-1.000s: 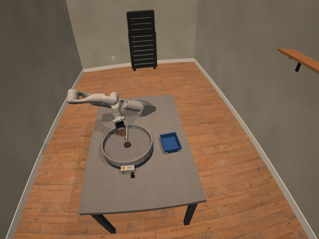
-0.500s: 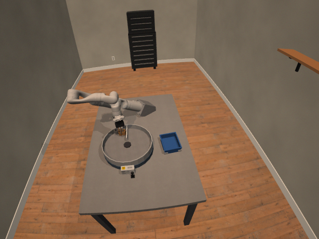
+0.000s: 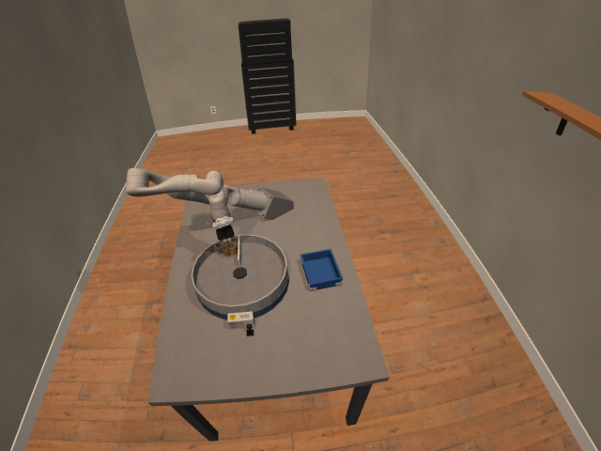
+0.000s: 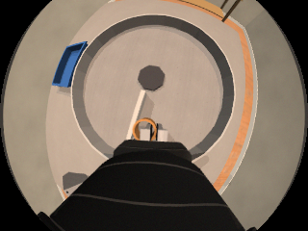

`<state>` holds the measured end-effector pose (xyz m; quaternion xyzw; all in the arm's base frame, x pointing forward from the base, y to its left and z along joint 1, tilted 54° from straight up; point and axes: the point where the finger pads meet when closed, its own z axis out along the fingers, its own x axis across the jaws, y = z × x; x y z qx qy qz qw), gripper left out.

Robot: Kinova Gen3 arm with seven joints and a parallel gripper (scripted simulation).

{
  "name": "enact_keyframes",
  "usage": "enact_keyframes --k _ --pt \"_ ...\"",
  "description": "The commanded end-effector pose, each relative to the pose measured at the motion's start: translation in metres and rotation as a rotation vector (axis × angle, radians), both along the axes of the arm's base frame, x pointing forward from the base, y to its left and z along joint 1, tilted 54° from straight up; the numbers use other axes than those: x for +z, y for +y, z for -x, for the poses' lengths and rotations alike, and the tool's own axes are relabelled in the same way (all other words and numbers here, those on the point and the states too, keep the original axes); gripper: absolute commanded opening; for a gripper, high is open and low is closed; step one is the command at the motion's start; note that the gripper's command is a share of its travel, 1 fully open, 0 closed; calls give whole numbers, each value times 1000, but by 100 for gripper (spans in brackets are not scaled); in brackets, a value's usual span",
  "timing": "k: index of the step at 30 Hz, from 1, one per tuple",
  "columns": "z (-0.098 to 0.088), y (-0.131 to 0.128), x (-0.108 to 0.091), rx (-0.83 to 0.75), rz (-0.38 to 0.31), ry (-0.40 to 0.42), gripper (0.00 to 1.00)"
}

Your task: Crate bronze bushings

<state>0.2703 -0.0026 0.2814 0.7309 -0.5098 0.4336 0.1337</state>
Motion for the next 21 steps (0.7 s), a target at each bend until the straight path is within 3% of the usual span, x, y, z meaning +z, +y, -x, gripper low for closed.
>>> enact_keyframes --k 1,21 --pt "0 1 0 2 -2 -1 0" --pt "4 6 5 2 -2 -1 0"
